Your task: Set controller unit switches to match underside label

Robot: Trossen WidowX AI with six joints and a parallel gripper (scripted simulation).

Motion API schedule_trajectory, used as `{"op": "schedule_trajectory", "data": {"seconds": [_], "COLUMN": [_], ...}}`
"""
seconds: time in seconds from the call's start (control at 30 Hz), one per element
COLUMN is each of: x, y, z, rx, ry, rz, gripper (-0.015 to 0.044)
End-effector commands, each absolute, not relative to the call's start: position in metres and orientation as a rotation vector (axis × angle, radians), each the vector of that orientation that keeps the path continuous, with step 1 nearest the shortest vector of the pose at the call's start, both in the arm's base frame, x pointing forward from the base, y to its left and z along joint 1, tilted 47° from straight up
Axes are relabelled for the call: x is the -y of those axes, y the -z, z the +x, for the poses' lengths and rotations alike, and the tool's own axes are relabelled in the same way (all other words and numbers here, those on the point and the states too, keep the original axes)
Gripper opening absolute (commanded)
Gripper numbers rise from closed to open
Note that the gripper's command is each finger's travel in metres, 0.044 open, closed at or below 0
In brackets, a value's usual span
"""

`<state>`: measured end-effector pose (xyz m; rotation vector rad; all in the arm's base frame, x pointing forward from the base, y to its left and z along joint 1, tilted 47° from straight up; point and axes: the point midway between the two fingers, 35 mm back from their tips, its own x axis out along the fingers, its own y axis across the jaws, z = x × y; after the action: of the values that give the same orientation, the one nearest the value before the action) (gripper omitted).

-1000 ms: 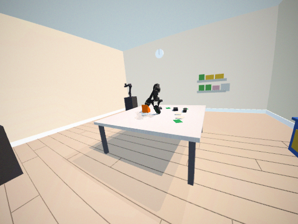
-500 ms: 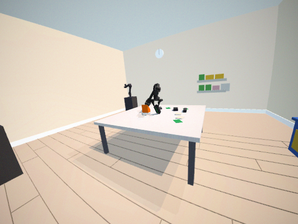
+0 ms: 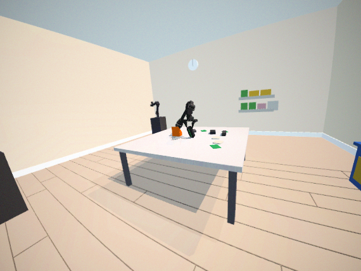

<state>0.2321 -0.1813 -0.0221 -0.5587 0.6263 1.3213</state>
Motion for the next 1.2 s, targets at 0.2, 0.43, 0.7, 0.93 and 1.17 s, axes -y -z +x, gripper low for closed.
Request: {"op": "schedule_trajectory", "data": {"seconds": [0.2, 0.43, 0.7, 0.93, 1.17], "x": [0.174, 0.171, 0.167, 0.164, 0.159], "y": [0.013, 0.008, 0.003, -0.002, -0.007], "z": [0.233, 0.234, 0.234, 0.235, 0.235], "rx": [-0.619, -0.619, -0.619, -0.619, -0.618], "ry": [-1.319, -1.319, -1.319, -1.319, -1.319], "rz": [-0.543, -0.543, -0.542, -0.542, -0.541], "gripper": [0.0335, 0.0335, 0.0335, 0.0336, 0.0336]}}
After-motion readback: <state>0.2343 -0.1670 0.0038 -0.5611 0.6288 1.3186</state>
